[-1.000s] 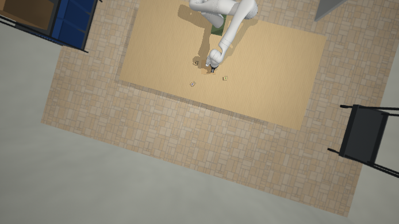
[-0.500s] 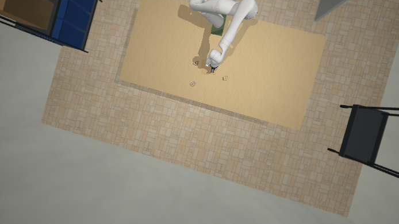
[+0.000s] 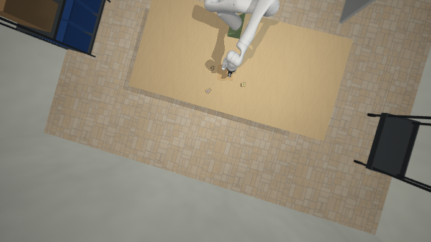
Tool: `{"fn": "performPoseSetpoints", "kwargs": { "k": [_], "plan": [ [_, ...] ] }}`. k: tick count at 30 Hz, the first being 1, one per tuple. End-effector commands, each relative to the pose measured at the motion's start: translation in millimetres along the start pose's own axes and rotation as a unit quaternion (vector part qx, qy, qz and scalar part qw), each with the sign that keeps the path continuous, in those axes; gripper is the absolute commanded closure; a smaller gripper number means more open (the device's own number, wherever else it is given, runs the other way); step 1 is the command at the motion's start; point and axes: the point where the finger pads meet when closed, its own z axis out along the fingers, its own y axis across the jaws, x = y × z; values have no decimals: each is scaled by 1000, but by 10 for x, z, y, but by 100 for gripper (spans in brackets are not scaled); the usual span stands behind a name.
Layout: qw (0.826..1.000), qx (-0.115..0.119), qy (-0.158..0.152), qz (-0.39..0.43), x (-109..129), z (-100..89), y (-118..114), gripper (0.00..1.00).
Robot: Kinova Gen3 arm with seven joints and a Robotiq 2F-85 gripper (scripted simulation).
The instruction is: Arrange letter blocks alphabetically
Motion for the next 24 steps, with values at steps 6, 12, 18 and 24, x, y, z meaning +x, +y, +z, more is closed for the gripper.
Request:
{"fn": "performPoseSetpoints", "kwargs": {
  "k": [6,12,18,24],
  "plan": [
    [1000,7,-7,-3,-46,-405,-24,54],
    [1000,7,-7,-3,-45,-479,-23,54],
    [1000,7,-7,-3,-45,-487,-23,0],
    [1000,7,-7,-3,-45,-487,-23,0]
  ]
}}
